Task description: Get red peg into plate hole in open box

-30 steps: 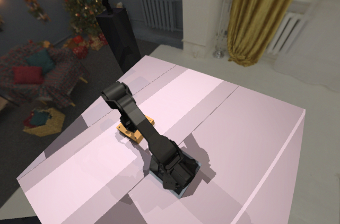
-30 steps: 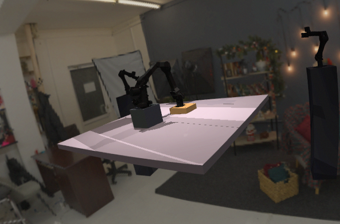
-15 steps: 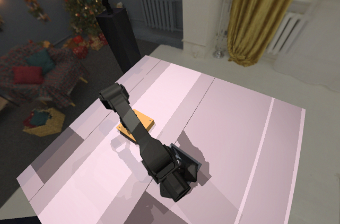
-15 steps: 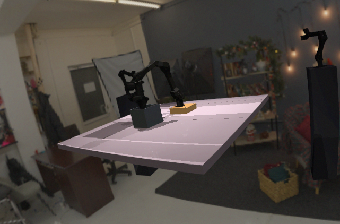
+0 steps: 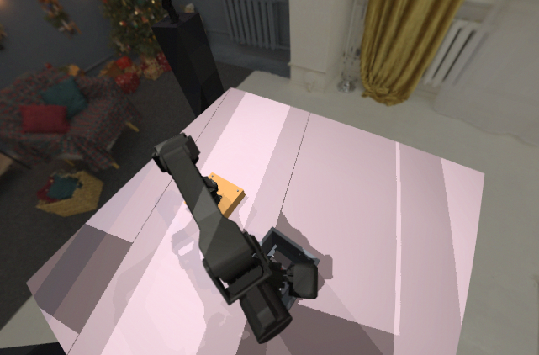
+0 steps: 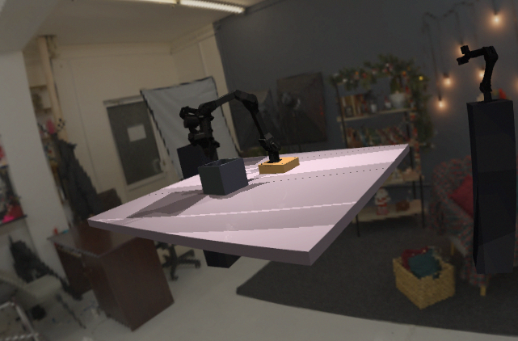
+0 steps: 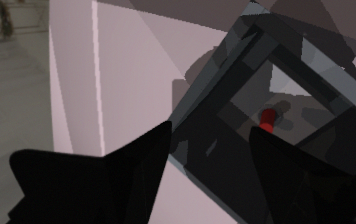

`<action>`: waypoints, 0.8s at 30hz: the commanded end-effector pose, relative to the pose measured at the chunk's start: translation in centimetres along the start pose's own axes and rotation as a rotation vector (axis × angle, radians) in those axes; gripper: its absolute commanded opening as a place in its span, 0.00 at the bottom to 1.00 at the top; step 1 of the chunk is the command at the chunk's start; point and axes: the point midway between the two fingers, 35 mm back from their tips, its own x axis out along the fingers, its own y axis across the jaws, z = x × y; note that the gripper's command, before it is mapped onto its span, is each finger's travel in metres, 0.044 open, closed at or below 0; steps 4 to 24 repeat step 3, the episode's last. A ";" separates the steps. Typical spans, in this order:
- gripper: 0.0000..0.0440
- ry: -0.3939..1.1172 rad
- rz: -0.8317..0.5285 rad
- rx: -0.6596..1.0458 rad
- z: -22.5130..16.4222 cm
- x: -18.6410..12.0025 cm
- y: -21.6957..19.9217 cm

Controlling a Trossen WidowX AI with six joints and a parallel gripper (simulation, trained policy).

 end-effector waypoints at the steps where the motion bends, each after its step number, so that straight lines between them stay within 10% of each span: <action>1: 0.57 -0.004 0.049 -0.024 0.5 -1.3 1.0; 24: 0.58 -0.010 0.077 -0.039 0.8 -2.2 1.6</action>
